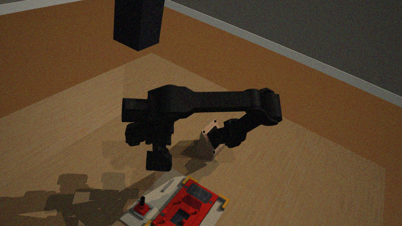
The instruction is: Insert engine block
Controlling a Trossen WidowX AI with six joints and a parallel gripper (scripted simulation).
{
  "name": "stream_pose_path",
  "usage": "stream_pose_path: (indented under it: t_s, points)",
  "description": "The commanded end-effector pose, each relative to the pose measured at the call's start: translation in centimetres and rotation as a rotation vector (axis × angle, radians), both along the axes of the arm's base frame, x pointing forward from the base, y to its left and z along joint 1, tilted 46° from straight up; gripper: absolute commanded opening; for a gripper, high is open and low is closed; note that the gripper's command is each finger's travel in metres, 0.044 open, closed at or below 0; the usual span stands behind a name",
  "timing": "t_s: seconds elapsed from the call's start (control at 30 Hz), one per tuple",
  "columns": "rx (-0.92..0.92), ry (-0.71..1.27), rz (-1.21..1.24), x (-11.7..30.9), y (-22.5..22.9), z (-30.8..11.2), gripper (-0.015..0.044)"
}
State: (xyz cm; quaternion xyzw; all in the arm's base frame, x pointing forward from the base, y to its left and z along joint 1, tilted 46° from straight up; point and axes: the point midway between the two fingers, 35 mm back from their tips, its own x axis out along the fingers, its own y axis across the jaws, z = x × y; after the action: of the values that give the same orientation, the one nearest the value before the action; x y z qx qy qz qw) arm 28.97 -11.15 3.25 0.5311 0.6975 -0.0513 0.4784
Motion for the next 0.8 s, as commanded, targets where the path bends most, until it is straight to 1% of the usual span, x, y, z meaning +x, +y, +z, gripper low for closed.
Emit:
stream_pose_path:
  t_s: [0.0,0.77]
  points:
    - [-0.005,-0.055,0.044,0.5,0.9,0.6,0.0000]
    - [-0.013,-0.364,0.361,3.1,7.1,2.9,0.0000]
